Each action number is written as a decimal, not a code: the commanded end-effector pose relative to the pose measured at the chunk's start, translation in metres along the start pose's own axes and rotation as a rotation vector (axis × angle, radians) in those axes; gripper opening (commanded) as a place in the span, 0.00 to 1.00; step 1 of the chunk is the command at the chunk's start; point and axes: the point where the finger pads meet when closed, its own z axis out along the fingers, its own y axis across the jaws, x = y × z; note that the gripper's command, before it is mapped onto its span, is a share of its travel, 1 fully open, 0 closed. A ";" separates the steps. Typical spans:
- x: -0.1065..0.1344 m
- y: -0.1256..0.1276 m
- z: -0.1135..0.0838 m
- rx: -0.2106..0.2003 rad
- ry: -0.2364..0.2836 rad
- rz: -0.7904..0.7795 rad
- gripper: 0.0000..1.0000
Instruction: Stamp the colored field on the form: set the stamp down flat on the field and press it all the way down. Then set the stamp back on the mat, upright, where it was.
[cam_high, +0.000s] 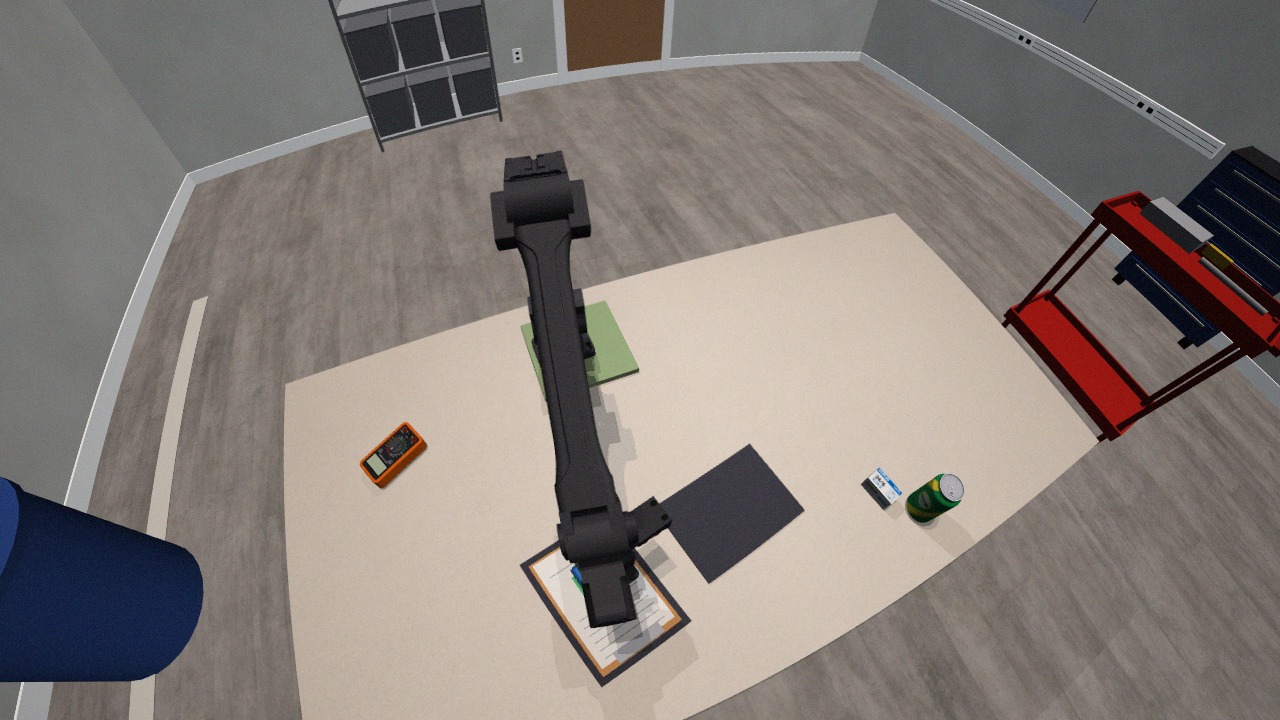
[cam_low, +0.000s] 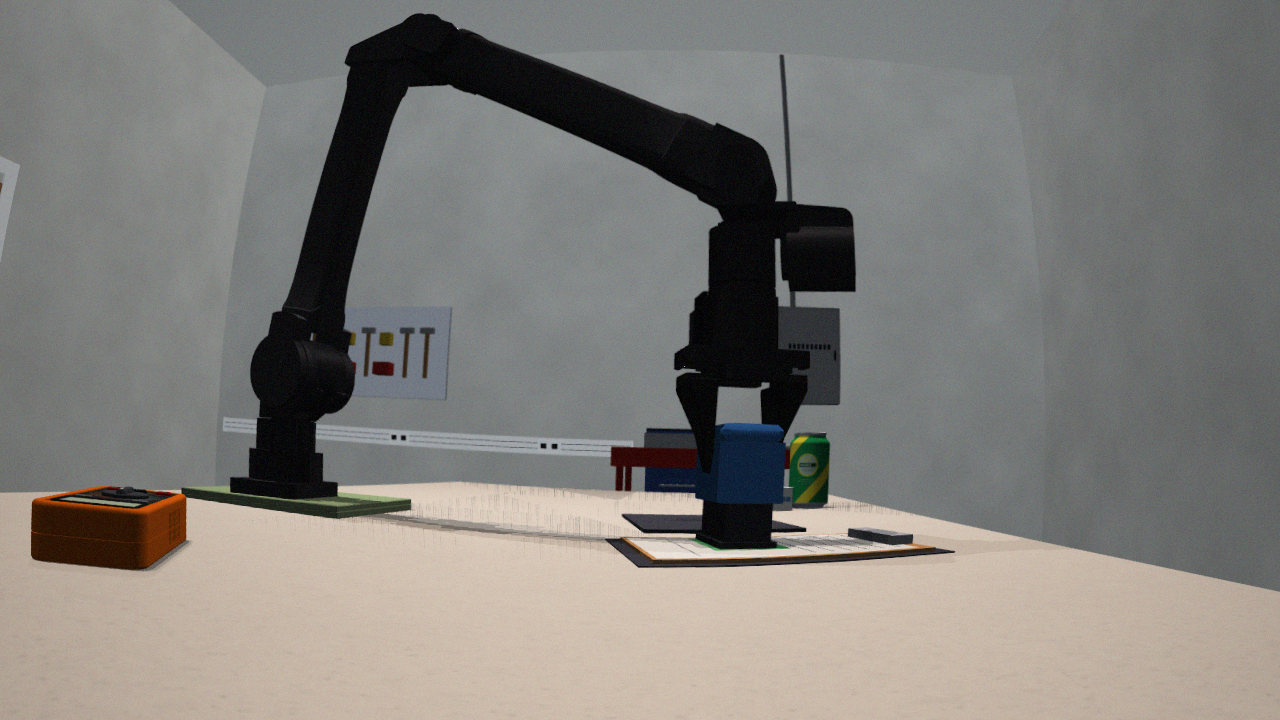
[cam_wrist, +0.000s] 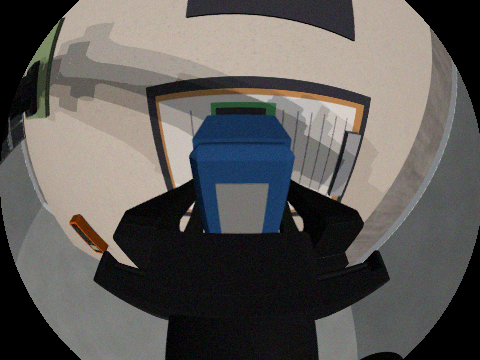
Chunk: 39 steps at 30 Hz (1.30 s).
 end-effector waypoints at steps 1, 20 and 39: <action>0.010 -0.021 -0.035 0.068 0.030 -0.005 0.33; 0.008 -0.023 -0.063 0.053 0.023 -0.005 0.33; 0.008 -0.023 -0.063 0.053 0.023 -0.005 0.33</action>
